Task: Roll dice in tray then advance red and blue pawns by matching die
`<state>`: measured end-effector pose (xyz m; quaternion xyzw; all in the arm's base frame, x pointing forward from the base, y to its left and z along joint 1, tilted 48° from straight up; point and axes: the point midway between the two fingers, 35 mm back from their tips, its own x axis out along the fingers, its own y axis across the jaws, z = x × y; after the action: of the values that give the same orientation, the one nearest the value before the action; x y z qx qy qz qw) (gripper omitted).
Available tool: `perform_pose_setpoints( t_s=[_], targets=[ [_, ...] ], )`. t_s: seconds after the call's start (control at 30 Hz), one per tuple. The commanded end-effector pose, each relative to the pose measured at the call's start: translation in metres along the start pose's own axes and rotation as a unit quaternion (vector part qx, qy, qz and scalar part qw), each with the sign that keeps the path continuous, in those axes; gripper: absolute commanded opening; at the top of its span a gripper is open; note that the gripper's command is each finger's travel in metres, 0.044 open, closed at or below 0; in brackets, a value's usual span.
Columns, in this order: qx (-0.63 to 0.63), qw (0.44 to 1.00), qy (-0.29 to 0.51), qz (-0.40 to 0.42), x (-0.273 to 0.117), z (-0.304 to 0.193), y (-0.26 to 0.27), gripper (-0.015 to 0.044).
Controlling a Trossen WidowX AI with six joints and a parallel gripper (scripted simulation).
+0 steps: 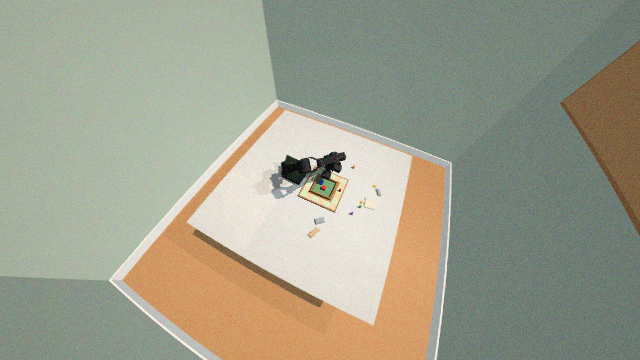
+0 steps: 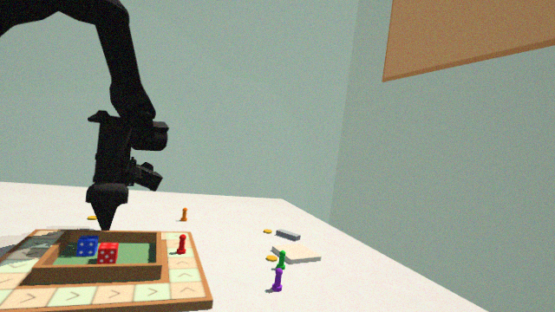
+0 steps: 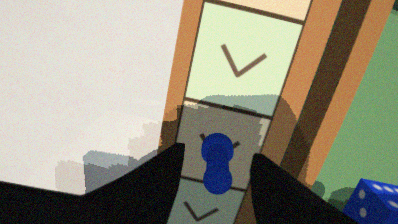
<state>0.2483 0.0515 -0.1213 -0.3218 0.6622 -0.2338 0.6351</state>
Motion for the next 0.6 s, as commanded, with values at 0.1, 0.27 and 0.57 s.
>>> perform_pose_setpoints(
  t_s=[0.1, 0.27, 0.57],
  targets=[
    [-0.005, 1.0, 0.001, -0.004, 0.003, -0.001, 0.0, 0.0029],
    [-0.005, 1.0, 0.001, -0.004, 0.003, -0.001, 0.0, 0.0],
    [-0.001, 1.0, -0.008, 0.001, -0.042, 0.009, 0.004, 0.0]
  ],
)
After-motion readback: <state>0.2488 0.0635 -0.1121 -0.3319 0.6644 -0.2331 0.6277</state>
